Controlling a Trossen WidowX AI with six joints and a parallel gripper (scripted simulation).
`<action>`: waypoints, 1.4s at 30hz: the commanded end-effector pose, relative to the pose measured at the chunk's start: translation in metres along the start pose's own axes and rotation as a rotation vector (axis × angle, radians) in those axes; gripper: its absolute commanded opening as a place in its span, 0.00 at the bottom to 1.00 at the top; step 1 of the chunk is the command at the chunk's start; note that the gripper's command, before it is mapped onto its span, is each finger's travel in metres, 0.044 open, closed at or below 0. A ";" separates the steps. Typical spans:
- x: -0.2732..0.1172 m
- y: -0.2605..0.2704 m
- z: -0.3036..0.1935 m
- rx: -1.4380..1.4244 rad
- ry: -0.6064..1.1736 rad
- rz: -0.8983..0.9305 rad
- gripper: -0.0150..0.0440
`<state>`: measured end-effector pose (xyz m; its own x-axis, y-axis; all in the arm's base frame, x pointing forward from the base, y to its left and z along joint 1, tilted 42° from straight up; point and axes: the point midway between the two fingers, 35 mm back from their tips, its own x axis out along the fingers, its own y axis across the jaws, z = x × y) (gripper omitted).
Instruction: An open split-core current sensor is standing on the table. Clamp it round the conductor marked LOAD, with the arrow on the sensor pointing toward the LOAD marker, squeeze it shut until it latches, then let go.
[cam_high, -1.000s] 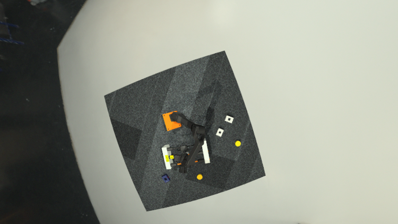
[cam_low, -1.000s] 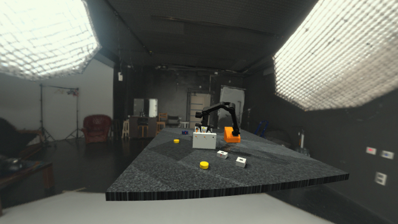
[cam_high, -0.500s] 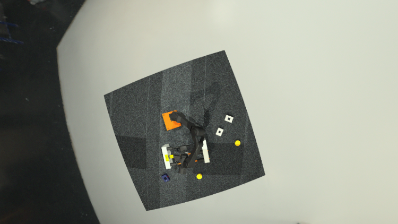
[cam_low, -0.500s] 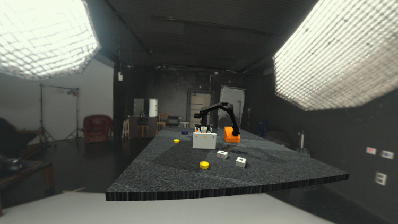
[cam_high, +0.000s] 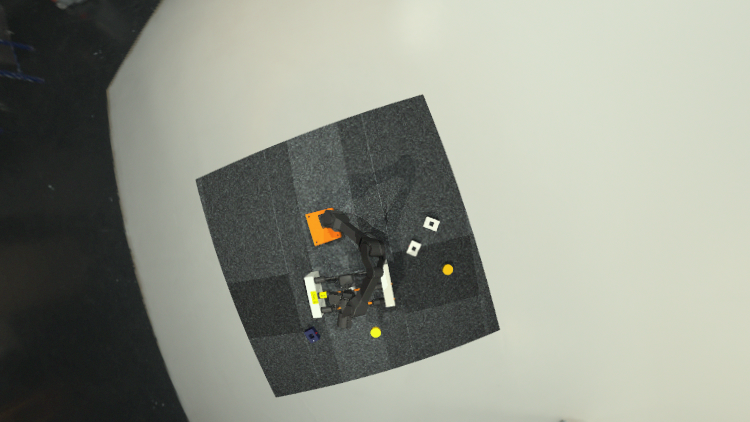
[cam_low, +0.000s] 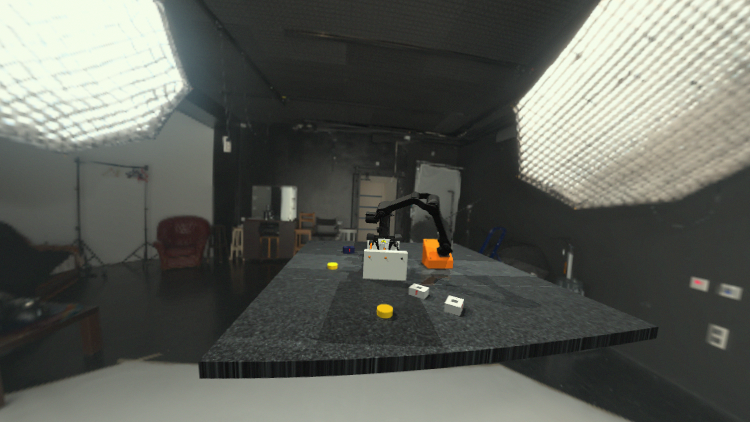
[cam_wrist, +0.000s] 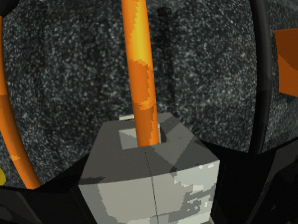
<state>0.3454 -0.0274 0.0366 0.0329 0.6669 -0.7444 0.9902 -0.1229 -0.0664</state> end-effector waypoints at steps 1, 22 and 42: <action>0.000 0.000 0.000 0.001 0.000 -0.001 0.39; 0.000 0.000 0.000 0.001 0.000 -0.001 0.69; 0.000 0.000 0.000 0.000 0.000 0.000 0.68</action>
<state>0.3453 -0.0274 0.0367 0.0326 0.6670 -0.7443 0.9901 -0.1231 -0.0670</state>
